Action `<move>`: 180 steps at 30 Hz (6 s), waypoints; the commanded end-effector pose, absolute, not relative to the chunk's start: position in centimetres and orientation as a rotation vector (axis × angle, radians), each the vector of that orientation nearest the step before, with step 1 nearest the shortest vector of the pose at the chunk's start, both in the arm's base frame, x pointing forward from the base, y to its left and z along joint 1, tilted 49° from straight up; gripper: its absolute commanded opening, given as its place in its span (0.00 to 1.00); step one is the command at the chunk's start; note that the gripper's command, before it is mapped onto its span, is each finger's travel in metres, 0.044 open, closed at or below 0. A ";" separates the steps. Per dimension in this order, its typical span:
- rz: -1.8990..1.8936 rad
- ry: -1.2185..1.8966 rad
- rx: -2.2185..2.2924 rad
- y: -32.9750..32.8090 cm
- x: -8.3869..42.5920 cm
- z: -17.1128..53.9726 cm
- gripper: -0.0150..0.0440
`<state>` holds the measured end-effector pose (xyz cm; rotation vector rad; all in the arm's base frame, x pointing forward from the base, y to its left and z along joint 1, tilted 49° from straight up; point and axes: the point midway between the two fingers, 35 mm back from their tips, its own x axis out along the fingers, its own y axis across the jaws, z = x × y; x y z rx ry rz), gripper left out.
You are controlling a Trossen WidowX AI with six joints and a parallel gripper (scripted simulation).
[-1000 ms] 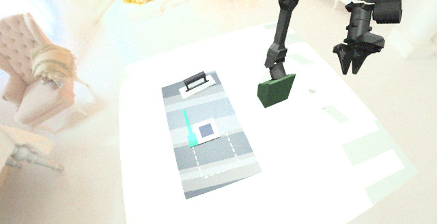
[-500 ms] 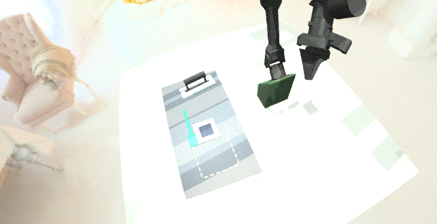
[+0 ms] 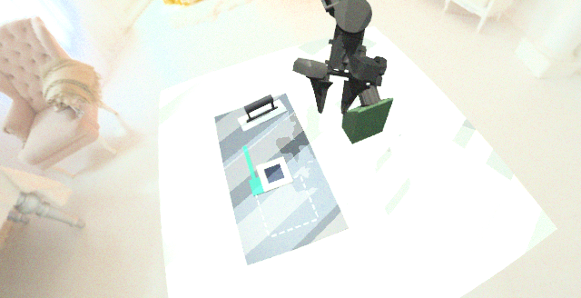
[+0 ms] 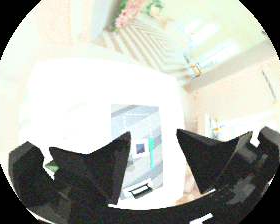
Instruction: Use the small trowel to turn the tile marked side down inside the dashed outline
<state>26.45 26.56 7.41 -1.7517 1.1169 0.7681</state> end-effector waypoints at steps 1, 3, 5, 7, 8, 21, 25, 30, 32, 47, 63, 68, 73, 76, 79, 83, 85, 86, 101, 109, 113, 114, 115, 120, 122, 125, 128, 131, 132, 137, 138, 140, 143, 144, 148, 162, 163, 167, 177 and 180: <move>0.659 1.189 -1.668 23.1 29.0 8.0 0.71; 0.603 1.218 -1.625 21.5 30.2 8.3 0.71; 0.547 1.245 -1.582 19.9 31.3 8.7 0.71; 0.490 1.272 -1.539 18.2 32.3 9.0 0.71; 0.462 1.284 -1.518 17.4 32.8 9.2 0.71; 0.164 1.415 -1.247 6.1 36.4 12.1 0.71; 0.042 1.444 -1.159 2.1 37.2 13.0 0.71; -0.114 1.475 -1.049 -3.0 37.6 14.2 0.71; -0.177 1.487 -1.006 -5.1 37.5 14.7 0.71; -0.662 1.544 -0.694 -19.9 33.3 18.4 0.71; -0.683 1.545 -0.680 -21.6 32.9 17.6 0.71; -0.684 1.545 -0.680 -22.3 32.9 17.0 0.71; -0.684 1.545 -0.681 -22.9 32.8 16.5 0.71; -0.685 1.545 -0.681 -23.3 32.7 16.2 0.71; -0.685 1.545 -0.682 -23.7 32.7 15.9 0.71; -0.685 1.545 -0.682 -23.8 32.6 15.8 0.70; -0.685 1.545 -0.682 -23.8 32.6 15.8 0.68; -0.685 1.545 -0.682 -23.8 32.6 15.8 0.67; -0.685 1.545 -0.682 -23.8 32.6 15.8 0.50; -0.685 1.545 -0.682 -23.8 32.6 15.8 0.47; -0.630 1.577 -0.738 -23.8 32.6 15.8 0.47; -0.607 1.589 -0.761 -23.8 32.6 15.8 0.47; -0.585 1.602 -0.783 -23.8 32.6 15.8 0.47; -0.468 1.659 -0.894 -23.8 32.6 15.8 0.47; -0.420 1.681 -0.938 -23.8 32.6 15.8 0.47; -0.347 1.712 -1.004 -23.8 32.6 15.8 0.47; -0.272 1.740 -1.069 -23.8 32.6 15.8 0.47; -0.195 1.766 -1.134 -23.8 32.6 15.8 0.47; -0.169 1.774 -1.155 -23.8 32.6 15.8 0.47; -0.036 1.812 -1.261 -23.8 32.6 15.8 0.47; -0.009 1.818 -1.282 -23.8 32.6 15.8 0.47; 0.046 1.831 -1.324 -23.8 32.6 15.8 0.47; 0.130 1.847 -1.386 -23.8 32.6 15.8 0.47; 0.158 1.852 -1.406 -23.8 32.6 15.8 0.47; 0.274 1.869 -1.488 -23.8 32.6 15.8 0.47; 0.347 1.877 -1.537 -23.8 32.6 15.8 0.52; 0.347 1.877 -1.537 -23.8 32.6 15.8 0.56; 0.347 1.877 -1.537 -23.8 32.6 15.8 0.71; 0.347 1.877 -1.537 -23.8 32.6 15.8 0.71; 0.347 1.877 -1.537 -23.8 32.6 15.8 0.71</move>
